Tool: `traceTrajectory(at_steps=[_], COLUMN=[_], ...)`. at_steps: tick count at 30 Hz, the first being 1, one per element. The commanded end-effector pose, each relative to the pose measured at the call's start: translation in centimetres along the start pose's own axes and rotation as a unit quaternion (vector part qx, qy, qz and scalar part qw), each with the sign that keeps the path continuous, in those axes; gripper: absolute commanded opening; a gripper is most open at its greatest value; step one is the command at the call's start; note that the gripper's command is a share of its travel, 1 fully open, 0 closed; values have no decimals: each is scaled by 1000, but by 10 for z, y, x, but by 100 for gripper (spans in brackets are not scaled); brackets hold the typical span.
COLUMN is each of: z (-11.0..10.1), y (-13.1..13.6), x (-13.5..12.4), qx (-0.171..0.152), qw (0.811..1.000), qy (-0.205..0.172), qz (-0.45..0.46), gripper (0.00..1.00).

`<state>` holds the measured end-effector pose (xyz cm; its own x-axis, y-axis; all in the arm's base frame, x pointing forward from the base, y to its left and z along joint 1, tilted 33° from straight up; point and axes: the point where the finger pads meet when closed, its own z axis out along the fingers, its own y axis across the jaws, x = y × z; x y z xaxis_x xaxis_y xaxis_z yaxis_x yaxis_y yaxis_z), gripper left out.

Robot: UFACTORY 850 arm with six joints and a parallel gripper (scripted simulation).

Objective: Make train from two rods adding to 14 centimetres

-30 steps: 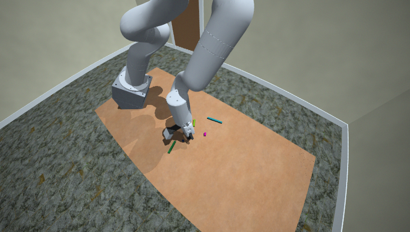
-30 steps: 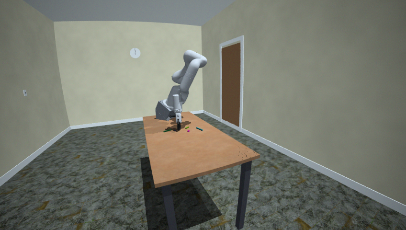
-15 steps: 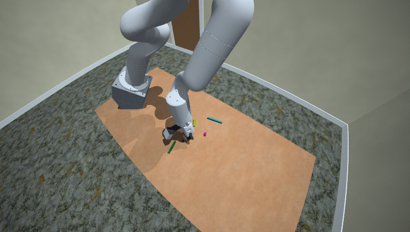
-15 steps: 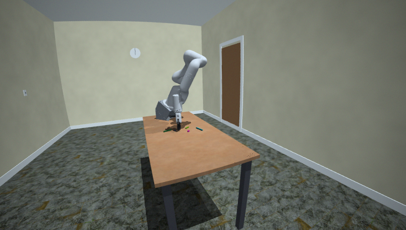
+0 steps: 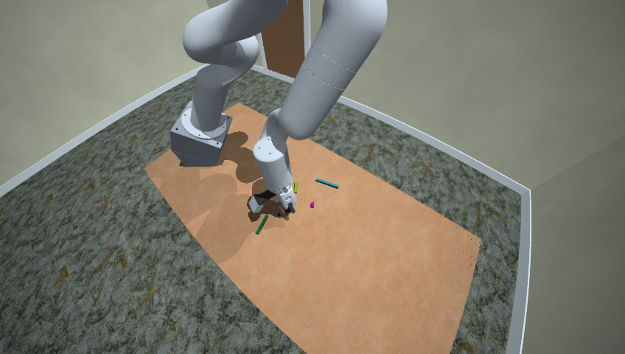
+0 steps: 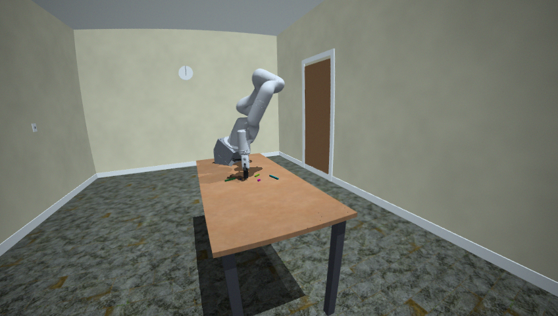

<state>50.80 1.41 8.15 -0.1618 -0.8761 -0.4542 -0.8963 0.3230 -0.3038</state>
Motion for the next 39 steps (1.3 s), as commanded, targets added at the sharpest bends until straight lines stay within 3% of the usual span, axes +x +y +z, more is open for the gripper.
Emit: traceTrajectory(at_steps=[1, 39], z=[0, 12], y=[0, 0], x=[0, 0], qx=[0, 0], qw=[1000, 1000], qy=[0, 0], qz=[0, 0], gripper=[38, 38])
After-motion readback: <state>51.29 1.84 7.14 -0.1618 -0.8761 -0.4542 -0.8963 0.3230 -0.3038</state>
